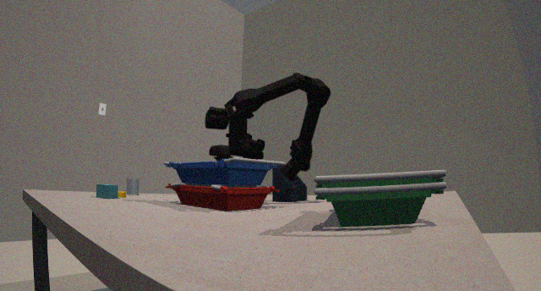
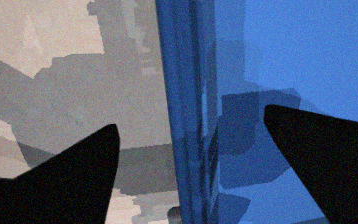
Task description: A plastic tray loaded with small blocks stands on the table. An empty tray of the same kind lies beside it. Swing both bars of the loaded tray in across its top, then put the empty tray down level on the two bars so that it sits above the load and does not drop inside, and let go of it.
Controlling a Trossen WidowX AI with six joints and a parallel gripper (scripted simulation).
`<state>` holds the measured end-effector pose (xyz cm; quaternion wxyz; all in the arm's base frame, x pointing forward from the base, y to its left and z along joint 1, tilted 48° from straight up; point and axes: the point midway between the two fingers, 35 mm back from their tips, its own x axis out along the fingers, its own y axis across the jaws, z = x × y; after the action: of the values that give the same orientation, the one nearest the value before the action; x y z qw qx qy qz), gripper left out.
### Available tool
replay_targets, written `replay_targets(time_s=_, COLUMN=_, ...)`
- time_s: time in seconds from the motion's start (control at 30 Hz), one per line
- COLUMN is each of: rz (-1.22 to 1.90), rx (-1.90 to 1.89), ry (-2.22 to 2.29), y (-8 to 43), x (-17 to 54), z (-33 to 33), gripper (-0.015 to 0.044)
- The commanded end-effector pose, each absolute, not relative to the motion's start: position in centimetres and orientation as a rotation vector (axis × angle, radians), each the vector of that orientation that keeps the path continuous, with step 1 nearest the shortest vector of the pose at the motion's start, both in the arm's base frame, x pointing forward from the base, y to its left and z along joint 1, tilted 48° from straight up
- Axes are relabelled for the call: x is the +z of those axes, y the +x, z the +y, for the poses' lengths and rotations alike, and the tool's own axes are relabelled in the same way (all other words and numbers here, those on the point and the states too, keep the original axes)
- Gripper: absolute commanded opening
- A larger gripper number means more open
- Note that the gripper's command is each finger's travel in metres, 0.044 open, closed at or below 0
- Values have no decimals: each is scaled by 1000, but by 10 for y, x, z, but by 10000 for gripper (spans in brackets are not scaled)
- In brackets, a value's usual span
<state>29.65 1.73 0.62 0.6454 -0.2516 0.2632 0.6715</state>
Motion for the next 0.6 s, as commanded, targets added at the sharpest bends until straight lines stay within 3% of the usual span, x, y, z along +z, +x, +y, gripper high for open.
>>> replay_targets(time_s=0.0, rz=603, rx=1529, ry=-569, y=296, x=6, z=17, gripper=425)
replay_targets(time_s=0.57, rz=607, rx=1525, ry=-576, y=304, x=34, z=-16, gripper=440)
